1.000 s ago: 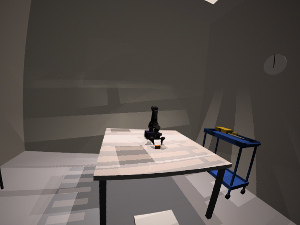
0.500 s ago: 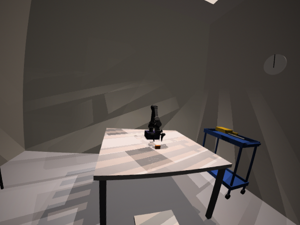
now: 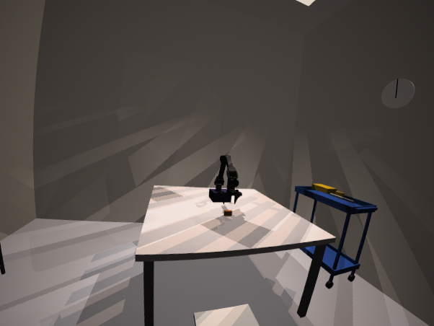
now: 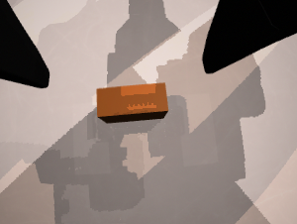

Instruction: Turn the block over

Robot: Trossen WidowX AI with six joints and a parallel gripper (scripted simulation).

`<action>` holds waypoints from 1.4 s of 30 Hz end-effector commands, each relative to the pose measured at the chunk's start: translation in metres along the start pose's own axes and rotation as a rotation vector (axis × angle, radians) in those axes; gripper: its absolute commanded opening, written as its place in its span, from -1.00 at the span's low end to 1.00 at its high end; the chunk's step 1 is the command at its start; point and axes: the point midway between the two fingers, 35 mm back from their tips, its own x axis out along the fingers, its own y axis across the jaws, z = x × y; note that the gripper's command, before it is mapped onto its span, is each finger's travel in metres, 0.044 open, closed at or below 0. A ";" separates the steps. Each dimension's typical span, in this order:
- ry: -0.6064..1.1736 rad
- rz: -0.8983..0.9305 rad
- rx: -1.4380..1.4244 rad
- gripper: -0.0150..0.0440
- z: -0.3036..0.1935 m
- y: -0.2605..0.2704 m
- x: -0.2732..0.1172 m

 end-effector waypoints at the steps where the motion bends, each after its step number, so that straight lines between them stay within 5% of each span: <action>1: 0.084 -0.008 0.001 1.00 0.005 0.001 -0.010; 42: 0.084 -0.008 0.001 0.91 -0.002 0.000 0.073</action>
